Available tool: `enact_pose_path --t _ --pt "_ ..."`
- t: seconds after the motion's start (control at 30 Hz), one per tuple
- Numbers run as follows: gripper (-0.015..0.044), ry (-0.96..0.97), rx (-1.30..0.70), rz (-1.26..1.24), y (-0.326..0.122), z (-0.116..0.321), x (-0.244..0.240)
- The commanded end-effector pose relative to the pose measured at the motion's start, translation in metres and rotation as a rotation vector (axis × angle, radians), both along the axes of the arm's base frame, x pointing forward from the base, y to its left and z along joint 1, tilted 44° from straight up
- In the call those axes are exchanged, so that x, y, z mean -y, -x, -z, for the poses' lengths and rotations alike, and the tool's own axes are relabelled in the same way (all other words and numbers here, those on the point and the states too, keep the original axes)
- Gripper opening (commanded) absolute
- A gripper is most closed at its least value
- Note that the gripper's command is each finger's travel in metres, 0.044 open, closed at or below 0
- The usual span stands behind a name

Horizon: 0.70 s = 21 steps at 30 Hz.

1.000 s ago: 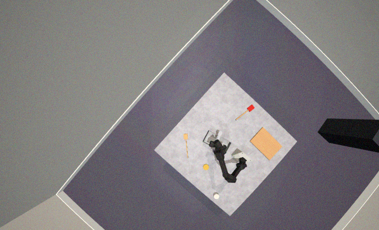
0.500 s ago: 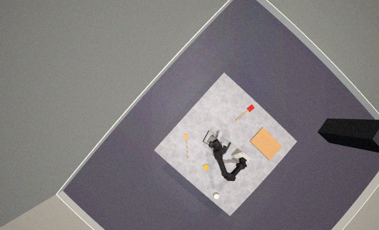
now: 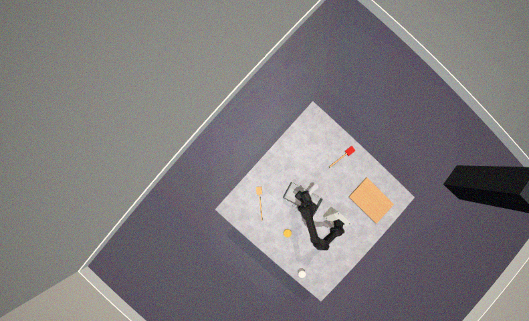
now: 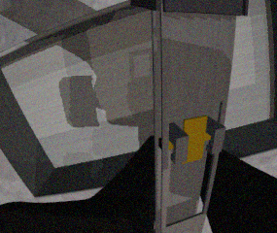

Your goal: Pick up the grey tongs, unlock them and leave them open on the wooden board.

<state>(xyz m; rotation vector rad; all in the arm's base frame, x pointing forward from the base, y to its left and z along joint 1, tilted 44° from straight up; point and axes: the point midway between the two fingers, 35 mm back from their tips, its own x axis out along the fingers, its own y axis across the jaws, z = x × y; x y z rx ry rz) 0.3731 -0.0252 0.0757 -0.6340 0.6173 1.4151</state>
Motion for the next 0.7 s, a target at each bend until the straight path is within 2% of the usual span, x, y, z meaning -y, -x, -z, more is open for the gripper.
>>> enact_pose_path --t 0.0,0.67 --pt "-0.015 0.002 -0.097 0.118 -0.001 0.004 0.014" --pt "-0.015 -0.028 -0.649 0.731 -0.001 0.032 0.067"
